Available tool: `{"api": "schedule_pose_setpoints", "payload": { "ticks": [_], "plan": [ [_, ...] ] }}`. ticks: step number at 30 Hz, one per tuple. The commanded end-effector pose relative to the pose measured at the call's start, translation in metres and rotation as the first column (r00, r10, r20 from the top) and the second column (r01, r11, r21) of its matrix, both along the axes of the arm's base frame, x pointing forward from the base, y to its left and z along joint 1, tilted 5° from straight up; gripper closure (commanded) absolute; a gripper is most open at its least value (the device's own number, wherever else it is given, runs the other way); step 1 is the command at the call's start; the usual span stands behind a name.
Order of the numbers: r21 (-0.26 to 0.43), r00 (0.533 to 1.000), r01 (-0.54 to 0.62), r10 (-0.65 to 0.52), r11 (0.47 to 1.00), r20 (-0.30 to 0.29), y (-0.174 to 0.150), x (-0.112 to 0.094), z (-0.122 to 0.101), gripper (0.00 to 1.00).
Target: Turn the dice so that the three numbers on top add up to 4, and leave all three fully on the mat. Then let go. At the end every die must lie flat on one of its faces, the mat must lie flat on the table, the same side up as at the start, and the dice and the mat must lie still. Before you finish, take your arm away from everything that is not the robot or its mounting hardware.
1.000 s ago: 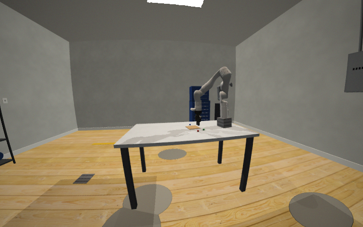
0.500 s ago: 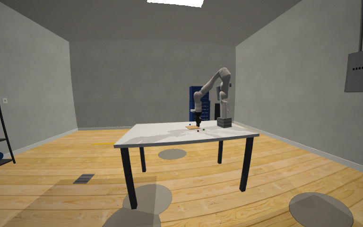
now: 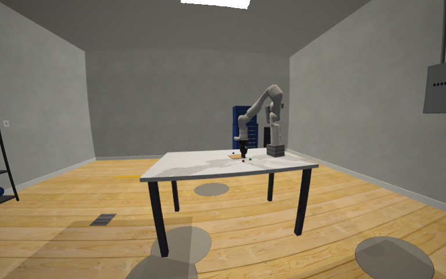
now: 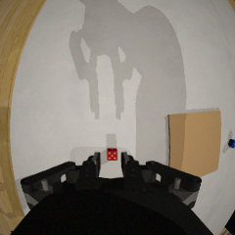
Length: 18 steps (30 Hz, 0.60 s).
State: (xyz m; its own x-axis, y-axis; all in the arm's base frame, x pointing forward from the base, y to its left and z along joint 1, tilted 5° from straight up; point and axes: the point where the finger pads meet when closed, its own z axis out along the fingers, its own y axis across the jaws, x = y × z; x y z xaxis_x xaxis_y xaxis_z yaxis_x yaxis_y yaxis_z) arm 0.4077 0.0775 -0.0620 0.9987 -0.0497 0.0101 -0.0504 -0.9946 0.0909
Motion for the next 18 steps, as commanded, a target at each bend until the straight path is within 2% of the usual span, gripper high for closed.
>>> {"api": "schedule_pose_setpoints", "payload": {
  "ticks": [1, 18],
  "plan": [
    [-0.003, 1.000, 0.002, -0.002, 1.000, -0.002, -0.0023, -0.0005, -0.0040, 0.69],
    [-0.003, 1.000, 0.002, -0.002, 1.000, -0.002, -0.0032, -0.0005, -0.0135, 0.69]
  ]
}}
